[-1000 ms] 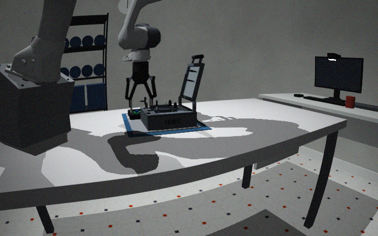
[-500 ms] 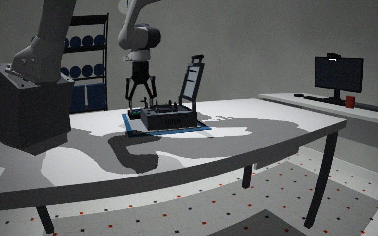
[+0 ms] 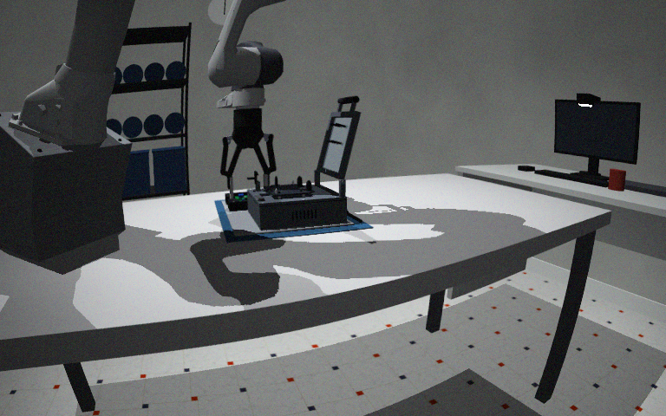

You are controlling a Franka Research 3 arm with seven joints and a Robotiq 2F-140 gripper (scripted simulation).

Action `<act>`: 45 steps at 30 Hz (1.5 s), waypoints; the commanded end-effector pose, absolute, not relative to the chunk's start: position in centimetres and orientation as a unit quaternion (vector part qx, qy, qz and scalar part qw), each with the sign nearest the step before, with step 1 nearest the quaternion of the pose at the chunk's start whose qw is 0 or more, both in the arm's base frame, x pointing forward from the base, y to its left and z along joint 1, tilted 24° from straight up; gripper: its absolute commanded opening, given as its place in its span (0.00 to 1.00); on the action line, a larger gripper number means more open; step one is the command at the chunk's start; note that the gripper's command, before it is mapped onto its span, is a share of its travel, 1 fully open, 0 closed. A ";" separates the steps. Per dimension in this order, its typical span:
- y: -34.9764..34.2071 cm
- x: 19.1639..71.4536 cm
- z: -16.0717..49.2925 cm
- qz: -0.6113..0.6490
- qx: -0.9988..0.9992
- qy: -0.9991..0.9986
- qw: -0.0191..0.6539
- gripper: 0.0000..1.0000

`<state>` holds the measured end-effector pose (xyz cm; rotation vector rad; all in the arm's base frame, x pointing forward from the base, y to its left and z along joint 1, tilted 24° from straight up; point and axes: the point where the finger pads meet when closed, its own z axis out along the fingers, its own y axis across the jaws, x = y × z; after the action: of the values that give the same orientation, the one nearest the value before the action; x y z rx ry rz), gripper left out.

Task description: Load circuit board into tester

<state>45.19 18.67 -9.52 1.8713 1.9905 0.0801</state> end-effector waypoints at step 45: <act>18.6 45.2 -9.6 0.029 0.672 0.712 0.202 0.51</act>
<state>45.19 18.68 -9.52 1.8713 1.9904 0.0802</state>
